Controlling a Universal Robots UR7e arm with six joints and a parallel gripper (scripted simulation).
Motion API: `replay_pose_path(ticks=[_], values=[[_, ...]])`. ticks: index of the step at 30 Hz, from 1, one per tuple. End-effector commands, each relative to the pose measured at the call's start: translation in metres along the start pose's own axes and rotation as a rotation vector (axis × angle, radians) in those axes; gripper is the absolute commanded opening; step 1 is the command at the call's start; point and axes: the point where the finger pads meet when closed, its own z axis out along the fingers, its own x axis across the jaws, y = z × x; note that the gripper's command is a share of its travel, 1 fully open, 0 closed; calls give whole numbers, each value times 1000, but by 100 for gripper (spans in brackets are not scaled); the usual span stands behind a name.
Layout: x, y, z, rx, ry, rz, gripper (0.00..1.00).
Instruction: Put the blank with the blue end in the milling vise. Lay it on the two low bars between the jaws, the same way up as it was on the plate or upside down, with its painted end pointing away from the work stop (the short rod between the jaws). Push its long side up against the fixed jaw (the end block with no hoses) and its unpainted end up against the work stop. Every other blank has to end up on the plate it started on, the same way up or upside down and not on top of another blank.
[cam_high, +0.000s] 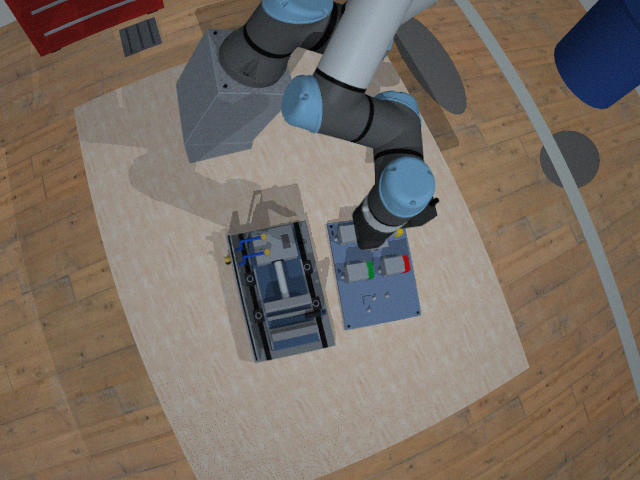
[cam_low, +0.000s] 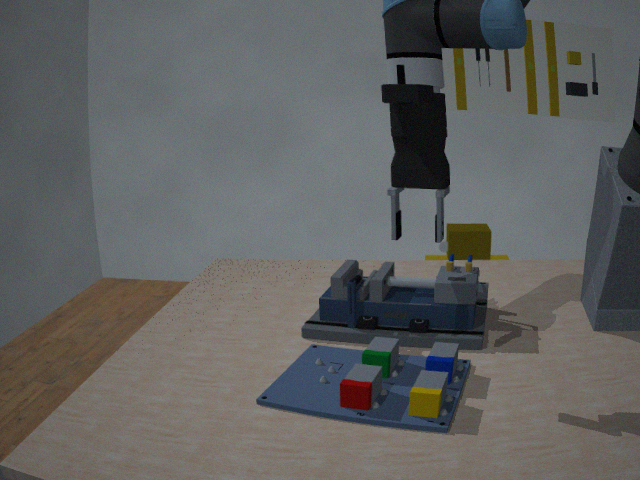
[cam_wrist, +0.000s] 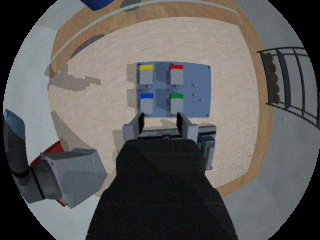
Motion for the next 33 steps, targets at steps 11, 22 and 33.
replay_pose_path(ticks=[11, 22, 33], values=[[3, 33, -4, -1, 6, -1, 100], [1, 29, -3, -1, 6, -1, 100], [3, 28, -4, -2, 8, -1, 100]])
